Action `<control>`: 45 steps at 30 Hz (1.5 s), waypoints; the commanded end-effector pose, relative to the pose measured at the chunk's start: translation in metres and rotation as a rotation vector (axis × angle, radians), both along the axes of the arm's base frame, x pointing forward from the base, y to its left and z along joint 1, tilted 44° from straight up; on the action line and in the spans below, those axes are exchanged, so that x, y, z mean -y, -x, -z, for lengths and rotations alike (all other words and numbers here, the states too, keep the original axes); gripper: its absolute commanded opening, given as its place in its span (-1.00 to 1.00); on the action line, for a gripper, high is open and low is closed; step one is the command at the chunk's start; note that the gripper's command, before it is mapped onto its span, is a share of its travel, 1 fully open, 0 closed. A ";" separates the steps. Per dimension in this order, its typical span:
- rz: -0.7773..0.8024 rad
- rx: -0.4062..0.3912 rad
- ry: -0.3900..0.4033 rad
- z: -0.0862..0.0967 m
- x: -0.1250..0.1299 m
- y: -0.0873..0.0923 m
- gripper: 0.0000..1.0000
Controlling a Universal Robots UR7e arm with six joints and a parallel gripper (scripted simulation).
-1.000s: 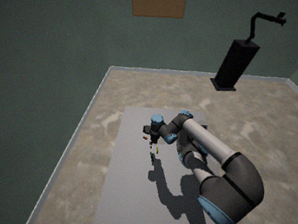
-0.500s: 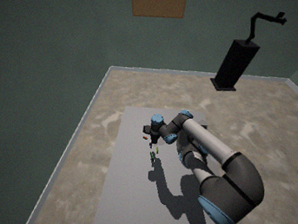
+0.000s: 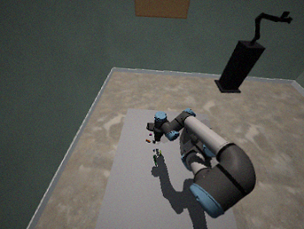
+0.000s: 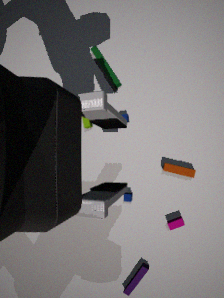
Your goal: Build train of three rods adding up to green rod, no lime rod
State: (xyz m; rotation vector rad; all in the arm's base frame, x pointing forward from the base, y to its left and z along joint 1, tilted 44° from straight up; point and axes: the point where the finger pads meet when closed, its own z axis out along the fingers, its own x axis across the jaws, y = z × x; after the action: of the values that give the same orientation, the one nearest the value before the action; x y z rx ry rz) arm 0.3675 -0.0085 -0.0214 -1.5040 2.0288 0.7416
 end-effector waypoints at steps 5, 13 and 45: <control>0.046 -0.043 -0.007 0.048 0.030 0.012 1.00; 0.046 -0.043 -0.007 0.048 0.030 0.012 0.07; 0.046 -0.043 -0.007 0.048 0.030 0.012 0.07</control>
State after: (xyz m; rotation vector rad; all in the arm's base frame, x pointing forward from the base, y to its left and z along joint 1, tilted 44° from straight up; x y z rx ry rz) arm 0.3549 -0.0377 -0.0698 -1.4445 2.0823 0.7701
